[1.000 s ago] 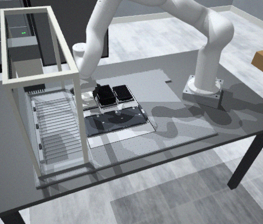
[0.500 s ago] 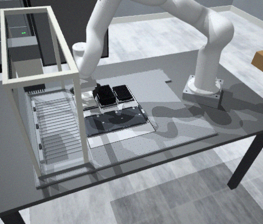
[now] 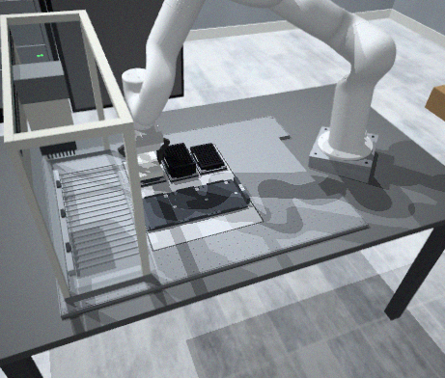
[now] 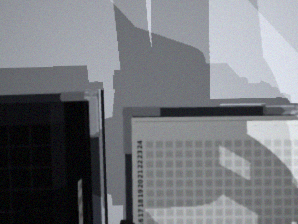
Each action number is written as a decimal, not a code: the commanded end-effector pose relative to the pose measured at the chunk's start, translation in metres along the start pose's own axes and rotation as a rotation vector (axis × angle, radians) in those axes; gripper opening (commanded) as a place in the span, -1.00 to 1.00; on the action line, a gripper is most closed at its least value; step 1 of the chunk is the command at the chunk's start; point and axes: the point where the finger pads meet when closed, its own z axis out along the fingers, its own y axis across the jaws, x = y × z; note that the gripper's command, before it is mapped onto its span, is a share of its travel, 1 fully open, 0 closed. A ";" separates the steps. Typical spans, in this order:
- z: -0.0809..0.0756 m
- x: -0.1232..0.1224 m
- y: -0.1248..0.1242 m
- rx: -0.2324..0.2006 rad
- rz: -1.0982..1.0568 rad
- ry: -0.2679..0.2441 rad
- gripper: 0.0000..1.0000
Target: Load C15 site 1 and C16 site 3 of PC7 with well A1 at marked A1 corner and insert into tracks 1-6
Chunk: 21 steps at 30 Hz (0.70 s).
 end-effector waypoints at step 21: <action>-0.011 0.000 0.001 -0.002 0.000 0.000 -1.00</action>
